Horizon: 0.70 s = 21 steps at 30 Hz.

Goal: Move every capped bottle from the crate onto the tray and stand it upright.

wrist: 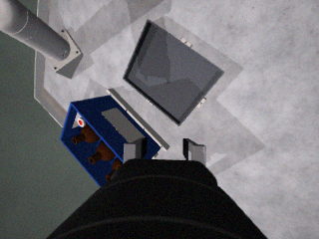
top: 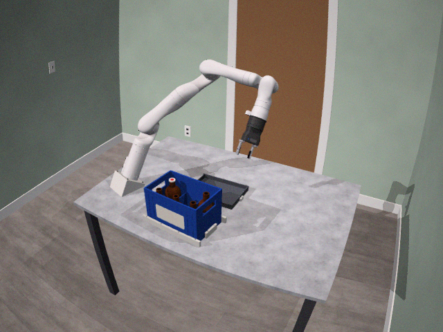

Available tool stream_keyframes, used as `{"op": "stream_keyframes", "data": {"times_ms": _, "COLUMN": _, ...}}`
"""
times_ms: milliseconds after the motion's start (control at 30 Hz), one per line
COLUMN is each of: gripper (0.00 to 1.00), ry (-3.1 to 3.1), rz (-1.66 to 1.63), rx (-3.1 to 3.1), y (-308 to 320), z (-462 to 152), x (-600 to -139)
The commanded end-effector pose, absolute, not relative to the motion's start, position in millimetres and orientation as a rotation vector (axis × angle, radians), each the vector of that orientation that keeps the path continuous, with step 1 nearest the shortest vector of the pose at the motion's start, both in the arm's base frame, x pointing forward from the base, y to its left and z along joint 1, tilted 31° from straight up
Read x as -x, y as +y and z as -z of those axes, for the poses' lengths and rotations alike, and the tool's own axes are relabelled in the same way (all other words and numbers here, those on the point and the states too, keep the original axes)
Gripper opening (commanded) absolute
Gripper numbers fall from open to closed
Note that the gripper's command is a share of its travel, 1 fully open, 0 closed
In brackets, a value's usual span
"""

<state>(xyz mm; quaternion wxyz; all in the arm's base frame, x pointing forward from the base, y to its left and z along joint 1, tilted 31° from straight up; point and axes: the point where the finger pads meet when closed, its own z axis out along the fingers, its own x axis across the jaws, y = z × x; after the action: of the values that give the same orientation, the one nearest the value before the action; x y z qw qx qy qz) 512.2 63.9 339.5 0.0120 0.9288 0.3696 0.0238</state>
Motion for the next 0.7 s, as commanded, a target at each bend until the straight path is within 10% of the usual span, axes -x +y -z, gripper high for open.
{"op": "stream_keyframes", "data": {"times_ms": 0, "gripper": 1.0, "ry": 1.15, "rz": -0.077, "rx": -2.896, "y": 63.2, "z": -340.5, "x": -512.4}}
{"op": "stream_keyframes", "data": {"times_ms": 667, "gripper": 1.0, "ry": 1.15, "rz": -0.077, "rx": -2.896, "y": 57.4, "z": -350.3, "x": -511.2}}
